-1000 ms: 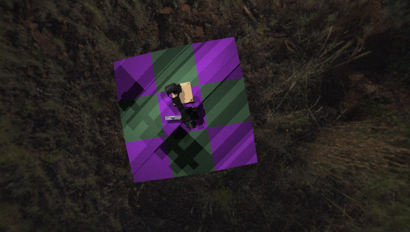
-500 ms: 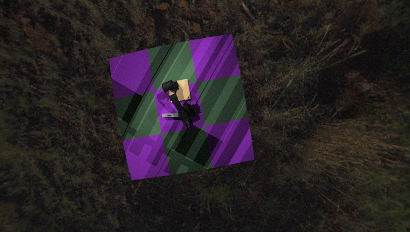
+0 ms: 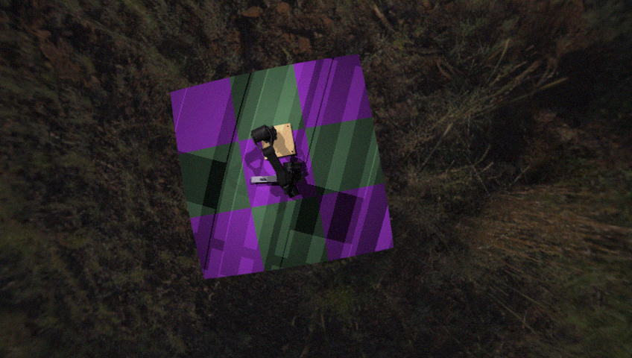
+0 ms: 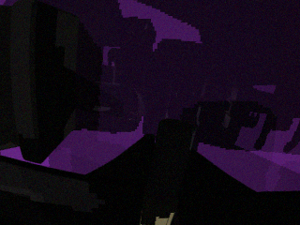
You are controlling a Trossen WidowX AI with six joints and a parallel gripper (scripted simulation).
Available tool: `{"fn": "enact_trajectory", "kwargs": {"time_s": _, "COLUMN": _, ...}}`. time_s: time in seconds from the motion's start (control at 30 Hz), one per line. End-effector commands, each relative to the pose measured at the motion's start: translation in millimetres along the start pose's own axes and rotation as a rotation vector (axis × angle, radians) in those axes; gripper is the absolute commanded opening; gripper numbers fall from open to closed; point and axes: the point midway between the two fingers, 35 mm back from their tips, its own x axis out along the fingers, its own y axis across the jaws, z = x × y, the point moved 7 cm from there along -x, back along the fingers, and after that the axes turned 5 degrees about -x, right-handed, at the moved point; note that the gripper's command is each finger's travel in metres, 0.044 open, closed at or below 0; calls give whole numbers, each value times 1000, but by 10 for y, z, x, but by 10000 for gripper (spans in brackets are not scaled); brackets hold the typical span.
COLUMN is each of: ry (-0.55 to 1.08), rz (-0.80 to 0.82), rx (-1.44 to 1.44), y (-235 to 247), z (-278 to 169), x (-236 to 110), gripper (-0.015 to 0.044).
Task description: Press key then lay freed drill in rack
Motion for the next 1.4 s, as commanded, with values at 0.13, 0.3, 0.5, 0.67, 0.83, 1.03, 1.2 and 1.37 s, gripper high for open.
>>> {"fn": "enact_trajectory", "kwargs": {"time_s": 0.13, "ry": 2, "rz": 0, "rx": 2, "y": 7, "z": -2, "x": -23, "gripper": 0}}
{"fn": "enact_trajectory", "kwargs": {"time_s": 0.3, "ry": 2, "rz": 0, "rx": 2, "y": 7, "z": -3, "x": -26, "gripper": 0}}
{"fn": "enact_trajectory", "kwargs": {"time_s": 0.5, "ry": 2, "rz": -1, "rx": 2, "y": -2, "z": 60, "x": -10, "gripper": 0}}
{"fn": "enact_trajectory", "kwargs": {"time_s": 0.67, "ry": 1, "rz": -1, "rx": 2, "y": -10, "z": 121, "x": -12, "gripper": 0}}
{"fn": "enact_trajectory", "kwargs": {"time_s": 0.83, "ry": 1, "rz": -1, "rx": 2, "y": -20, "z": 192, "x": -17, "gripper": 0}}
{"fn": "enact_trajectory", "kwargs": {"time_s": 1.03, "ry": 0, "rz": -1, "rx": 2, "y": -32, "z": 277, "x": -24, "gripper": 0}}
{"fn": "enact_trajectory", "kwargs": {"time_s": 1.2, "ry": 0, "rz": -1, "rx": 2, "y": -39, "z": 345, "x": -27, "gripper": 0}}
{"fn": "enact_trajectory", "kwargs": {"time_s": 1.37, "ry": -1, "rz": -1, "rx": 2, "y": -47, "z": 429, "x": -29, "gripper": 0}}
